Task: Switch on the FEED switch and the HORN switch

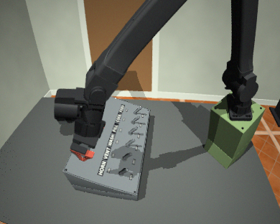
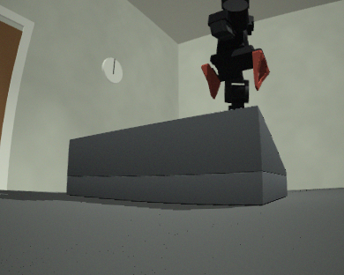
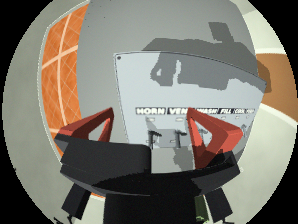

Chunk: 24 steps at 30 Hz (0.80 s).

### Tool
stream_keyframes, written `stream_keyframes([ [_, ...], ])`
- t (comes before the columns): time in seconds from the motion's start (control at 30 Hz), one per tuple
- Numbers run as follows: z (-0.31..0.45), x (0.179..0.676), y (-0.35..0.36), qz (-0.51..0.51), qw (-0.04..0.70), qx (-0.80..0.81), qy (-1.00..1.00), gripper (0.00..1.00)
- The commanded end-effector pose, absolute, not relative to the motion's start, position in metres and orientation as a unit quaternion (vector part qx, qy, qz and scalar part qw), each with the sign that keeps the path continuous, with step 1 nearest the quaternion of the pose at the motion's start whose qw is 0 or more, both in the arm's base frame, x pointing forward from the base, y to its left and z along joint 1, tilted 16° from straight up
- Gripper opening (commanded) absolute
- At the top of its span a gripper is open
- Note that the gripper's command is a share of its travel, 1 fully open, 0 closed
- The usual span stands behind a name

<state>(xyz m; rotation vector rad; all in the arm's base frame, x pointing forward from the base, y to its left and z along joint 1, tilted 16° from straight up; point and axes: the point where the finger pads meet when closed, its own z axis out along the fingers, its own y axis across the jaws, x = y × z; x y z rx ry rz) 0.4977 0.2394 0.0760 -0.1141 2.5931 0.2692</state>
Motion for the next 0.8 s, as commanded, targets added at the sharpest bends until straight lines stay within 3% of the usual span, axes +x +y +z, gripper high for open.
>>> stream_keyframes([
  [0.0, 0.091, 0.515, 0.242, 0.106, 0.283, -0.041, 0.952, 1.0],
  [0.77, 0.092, 0.509, 0.225, 0.106, 0.286, -0.041, 0.952, 1.0],
])
